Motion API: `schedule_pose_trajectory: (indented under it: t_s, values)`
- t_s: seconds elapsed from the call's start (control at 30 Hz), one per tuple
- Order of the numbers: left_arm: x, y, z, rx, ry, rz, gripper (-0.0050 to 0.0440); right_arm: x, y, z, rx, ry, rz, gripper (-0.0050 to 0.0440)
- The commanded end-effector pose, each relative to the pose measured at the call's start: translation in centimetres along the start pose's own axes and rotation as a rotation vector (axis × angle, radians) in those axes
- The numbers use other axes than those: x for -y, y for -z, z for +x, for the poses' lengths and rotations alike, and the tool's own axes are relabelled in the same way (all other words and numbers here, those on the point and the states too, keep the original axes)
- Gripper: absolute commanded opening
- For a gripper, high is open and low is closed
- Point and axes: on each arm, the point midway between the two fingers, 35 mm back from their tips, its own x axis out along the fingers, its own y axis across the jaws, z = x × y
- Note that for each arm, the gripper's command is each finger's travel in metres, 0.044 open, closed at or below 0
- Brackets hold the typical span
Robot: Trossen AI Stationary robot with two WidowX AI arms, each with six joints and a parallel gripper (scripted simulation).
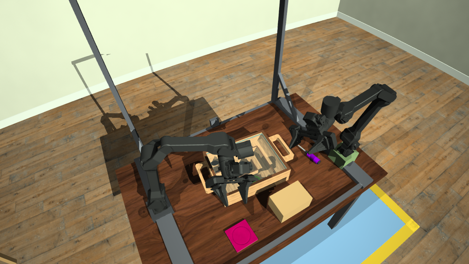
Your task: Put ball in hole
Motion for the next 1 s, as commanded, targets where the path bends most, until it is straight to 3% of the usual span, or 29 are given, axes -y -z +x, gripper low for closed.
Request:
schedule_pose_trajectory:
  t_s: [0.0,0.57,0.6,0.97]
  values:
    - [-0.36,-0.62,-0.16,0.015,-0.007,-0.007,0.04,0.6,-0.56,-0.28,0.007,-0.007,0.027,0.04]
    - [-0.36,-0.62,-0.16,0.015,-0.007,-0.007,0.04,0.6,-0.56,-0.28,0.007,-0.007,0.027,0.04]
    - [-0.36,-0.62,-0.16,0.015,-0.007,-0.007,0.0162,0.6,-0.56,-0.28,0.007,-0.007,0.027,0.04]
    - [-0.36,-0.62,-0.16,0.015,-0.007,-0.007,0.0162,0.6,-0.56,-0.28,0.007,-0.007,0.027,0.04]
